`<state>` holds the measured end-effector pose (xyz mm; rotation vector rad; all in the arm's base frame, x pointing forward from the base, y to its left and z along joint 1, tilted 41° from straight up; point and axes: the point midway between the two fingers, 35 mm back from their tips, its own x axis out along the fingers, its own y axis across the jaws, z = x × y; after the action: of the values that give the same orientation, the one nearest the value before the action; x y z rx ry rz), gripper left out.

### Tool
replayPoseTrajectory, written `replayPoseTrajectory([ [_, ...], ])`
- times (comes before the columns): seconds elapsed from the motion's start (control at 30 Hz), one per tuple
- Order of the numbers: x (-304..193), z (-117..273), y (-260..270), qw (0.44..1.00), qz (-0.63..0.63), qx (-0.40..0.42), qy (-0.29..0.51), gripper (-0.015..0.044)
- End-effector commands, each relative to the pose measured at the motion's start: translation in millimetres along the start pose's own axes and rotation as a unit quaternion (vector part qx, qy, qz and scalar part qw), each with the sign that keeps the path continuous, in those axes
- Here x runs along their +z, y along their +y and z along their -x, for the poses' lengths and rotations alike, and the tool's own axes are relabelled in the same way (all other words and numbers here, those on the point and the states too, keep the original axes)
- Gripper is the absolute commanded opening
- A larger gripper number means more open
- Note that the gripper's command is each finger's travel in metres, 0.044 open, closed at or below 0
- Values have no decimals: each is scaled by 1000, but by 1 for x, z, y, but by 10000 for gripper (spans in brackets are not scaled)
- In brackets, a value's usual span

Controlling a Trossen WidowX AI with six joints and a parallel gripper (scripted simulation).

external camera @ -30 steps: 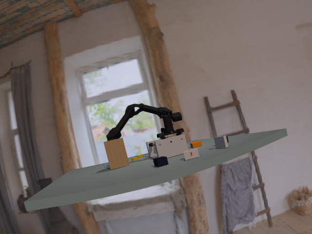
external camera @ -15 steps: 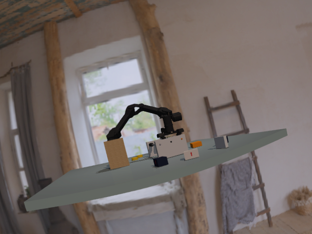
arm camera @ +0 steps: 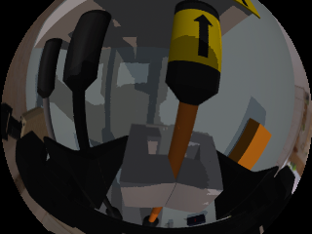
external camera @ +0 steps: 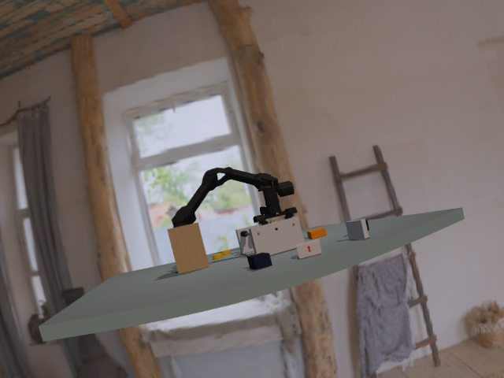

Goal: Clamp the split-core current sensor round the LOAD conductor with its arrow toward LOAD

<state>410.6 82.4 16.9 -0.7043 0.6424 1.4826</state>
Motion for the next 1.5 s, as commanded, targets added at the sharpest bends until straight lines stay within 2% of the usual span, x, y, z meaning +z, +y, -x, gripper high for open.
replayPoseTrajectory([
  [0.0, 0, 1, 0, 1000, 1, -1, 0, 0],
  [0.67, 0, 17, 0, 1000, -2, -6, -1, 0],
  [1.27, 0, 14, 1, 1000, -3, -2, 0, 0],
  [1.47, 0, 14, 1, 1000, -3, -2, 0, 157],
])
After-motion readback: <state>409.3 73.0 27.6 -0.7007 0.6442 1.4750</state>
